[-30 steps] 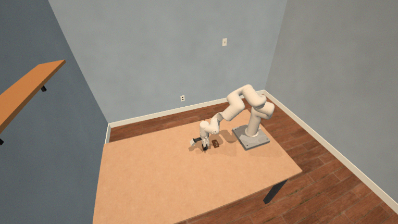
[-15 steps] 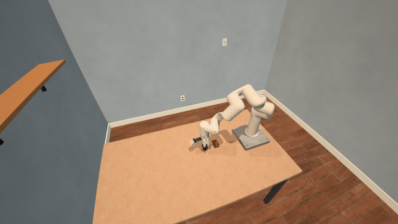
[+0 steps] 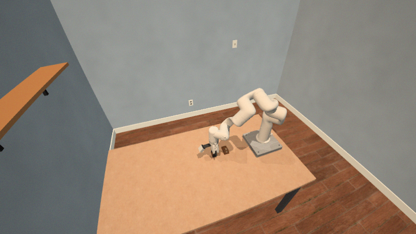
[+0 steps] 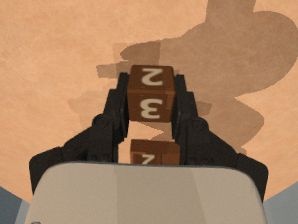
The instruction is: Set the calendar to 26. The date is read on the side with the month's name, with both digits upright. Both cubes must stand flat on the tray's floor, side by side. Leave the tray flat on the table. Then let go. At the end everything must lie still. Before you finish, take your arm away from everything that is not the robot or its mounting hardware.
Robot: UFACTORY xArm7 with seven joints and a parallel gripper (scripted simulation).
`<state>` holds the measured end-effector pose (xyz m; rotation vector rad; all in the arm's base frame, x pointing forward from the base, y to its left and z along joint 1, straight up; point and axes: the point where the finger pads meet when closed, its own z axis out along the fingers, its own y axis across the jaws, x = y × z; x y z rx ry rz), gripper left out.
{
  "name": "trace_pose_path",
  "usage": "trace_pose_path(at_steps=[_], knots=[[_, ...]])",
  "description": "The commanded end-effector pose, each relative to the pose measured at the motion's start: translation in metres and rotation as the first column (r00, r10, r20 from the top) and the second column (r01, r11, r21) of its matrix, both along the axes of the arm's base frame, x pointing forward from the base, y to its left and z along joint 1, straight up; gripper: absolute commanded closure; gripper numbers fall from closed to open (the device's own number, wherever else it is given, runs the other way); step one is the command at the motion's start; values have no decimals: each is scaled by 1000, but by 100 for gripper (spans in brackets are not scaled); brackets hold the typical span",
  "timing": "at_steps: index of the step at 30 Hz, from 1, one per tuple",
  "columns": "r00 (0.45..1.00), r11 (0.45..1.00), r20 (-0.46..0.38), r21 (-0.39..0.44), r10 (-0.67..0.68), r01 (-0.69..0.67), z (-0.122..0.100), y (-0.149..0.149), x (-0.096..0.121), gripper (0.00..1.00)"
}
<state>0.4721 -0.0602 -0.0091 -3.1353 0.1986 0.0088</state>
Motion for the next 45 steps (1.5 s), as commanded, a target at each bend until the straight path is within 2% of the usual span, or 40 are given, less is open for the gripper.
trace_pose_path(at_steps=[1, 34, 35, 37, 38, 42, 43, 45], knots=[[1000, 1000, 4, 0, 0, 0, 1, 0, 2, 71], [1000, 1000, 4, 0, 0, 0, 1, 0, 2, 71], [1000, 1000, 4, 0, 0, 0, 1, 0, 2, 67], [1000, 1000, 4, 0, 0, 0, 1, 0, 2, 67], [1000, 1000, 4, 0, 0, 0, 1, 0, 2, 63], [1000, 1000, 4, 0, 0, 0, 1, 0, 2, 63], [1000, 1000, 4, 0, 0, 0, 1, 0, 2, 59], [1000, 1000, 4, 0, 0, 0, 1, 0, 2, 59]])
